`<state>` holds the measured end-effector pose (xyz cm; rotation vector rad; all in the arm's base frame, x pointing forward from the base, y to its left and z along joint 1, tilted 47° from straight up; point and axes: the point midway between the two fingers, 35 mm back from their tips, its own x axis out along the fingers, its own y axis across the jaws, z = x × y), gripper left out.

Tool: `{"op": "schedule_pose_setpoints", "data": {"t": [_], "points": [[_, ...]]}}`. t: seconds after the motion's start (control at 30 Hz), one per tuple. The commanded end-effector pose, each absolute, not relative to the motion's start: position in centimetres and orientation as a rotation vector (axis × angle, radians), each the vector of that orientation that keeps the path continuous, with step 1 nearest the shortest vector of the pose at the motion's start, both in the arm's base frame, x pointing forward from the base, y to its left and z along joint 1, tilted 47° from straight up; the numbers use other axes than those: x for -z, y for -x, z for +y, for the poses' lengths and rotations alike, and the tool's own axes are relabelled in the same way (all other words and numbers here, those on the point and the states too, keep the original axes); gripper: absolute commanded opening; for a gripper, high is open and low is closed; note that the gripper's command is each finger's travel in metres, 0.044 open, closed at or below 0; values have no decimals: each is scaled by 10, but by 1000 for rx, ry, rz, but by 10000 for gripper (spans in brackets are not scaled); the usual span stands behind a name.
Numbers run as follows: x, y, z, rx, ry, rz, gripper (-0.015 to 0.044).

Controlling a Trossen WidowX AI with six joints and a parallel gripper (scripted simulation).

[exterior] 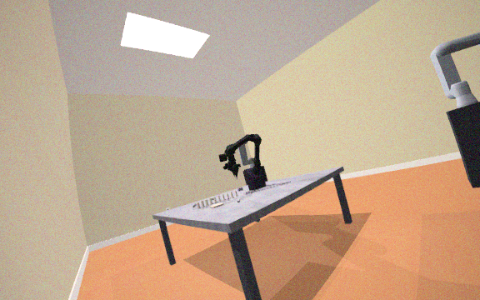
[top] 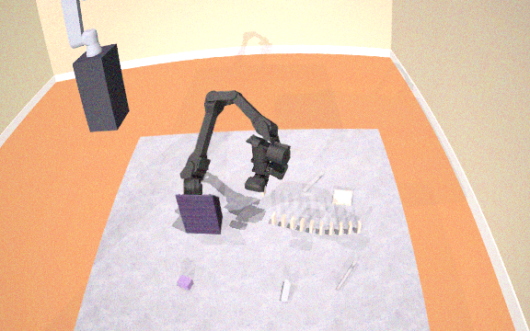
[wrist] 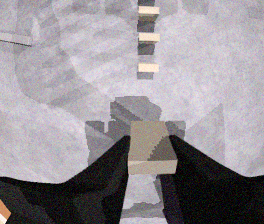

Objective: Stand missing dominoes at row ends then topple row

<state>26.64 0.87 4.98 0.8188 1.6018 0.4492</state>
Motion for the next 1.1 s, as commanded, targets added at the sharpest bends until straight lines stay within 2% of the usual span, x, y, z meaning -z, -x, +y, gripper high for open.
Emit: {"op": "schedule_pose_setpoints", "data": {"t": [0.0,1.07], "points": [[-46,-264,6,-425,-843,1618,107],[45,-259,104,-430,-848,1617,107]]}}
